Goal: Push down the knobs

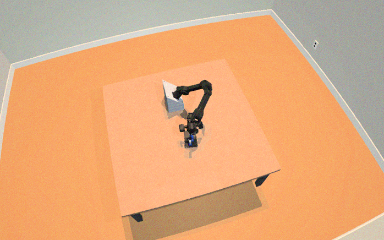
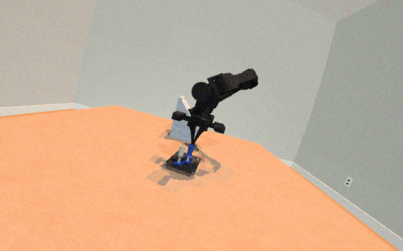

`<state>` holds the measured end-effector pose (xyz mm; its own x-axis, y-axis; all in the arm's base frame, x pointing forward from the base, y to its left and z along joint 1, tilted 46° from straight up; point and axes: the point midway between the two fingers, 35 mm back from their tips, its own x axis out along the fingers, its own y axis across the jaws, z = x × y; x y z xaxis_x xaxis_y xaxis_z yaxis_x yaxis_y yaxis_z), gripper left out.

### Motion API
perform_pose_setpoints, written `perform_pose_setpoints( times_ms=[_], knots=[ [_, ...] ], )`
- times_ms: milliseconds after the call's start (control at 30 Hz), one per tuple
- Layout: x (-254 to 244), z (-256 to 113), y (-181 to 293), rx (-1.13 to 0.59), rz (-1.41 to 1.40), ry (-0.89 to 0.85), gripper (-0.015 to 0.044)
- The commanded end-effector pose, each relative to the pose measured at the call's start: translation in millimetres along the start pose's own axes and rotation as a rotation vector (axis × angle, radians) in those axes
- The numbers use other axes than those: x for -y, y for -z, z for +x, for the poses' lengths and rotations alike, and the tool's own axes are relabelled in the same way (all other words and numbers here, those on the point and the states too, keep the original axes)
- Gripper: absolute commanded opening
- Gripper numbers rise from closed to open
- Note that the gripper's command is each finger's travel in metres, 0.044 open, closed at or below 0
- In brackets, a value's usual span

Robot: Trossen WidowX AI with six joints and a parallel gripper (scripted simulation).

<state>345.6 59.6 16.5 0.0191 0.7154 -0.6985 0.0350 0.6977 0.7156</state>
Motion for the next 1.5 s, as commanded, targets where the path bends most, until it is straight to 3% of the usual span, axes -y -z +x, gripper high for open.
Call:
perform_pose_setpoints(
  times_ms=[0, 1467],
  knots=[
    [-1.1, 7.4, 0.8, -0.008, -0.001, -0.003, 0.0],
    [-1.1, 11.6, 0.8, -0.008, -0.001, -0.003, 0.0]
  ],
)
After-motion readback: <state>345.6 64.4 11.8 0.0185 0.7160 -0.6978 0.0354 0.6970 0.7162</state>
